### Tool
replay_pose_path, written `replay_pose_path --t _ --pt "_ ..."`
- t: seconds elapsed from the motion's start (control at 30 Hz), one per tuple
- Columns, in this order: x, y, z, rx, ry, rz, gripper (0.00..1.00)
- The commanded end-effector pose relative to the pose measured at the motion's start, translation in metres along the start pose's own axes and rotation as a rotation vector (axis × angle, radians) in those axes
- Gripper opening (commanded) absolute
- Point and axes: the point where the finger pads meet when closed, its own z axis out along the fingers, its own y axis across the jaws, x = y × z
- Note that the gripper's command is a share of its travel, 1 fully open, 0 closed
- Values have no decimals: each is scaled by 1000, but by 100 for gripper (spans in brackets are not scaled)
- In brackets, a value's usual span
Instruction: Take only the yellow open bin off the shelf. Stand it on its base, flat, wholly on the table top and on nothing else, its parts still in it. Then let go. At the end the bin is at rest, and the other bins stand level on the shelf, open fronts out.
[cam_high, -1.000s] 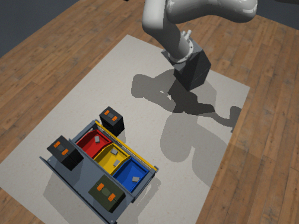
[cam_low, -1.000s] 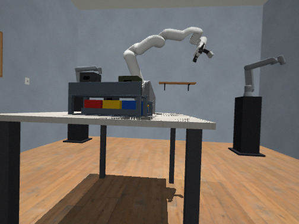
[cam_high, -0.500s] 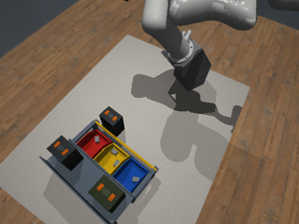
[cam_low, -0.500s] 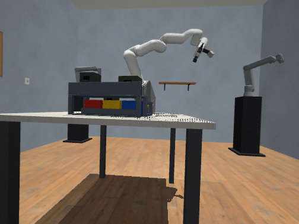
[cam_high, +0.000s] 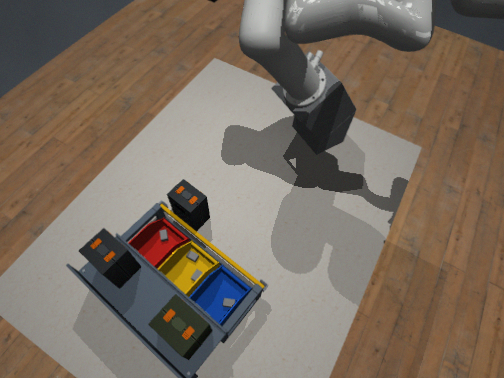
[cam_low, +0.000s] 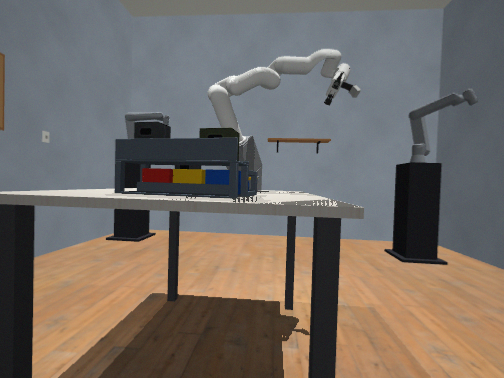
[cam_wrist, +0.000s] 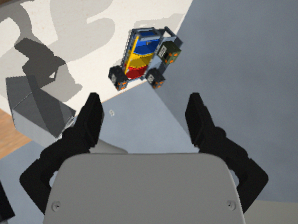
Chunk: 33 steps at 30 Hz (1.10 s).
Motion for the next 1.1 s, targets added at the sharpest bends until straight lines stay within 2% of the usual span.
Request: replay_pose_path --t 0.0,0.3,0.33,0.47,0.87,0.9,1.03,1.07 --pt "-2 1 -1 -16 221 157 100" --pt "-2 1 -1 -16 221 157 100" --pt "-1 1 -1 -3 44 33 100" --pt "-3 1 0 -17 213 153 100" --pt "-3 1 0 -17 213 153 100" --pt "-3 1 -1 -4 39 33 100" --pt "-4 1 0 -17 210 151 100" --pt "-4 1 0 -17 210 151 100"
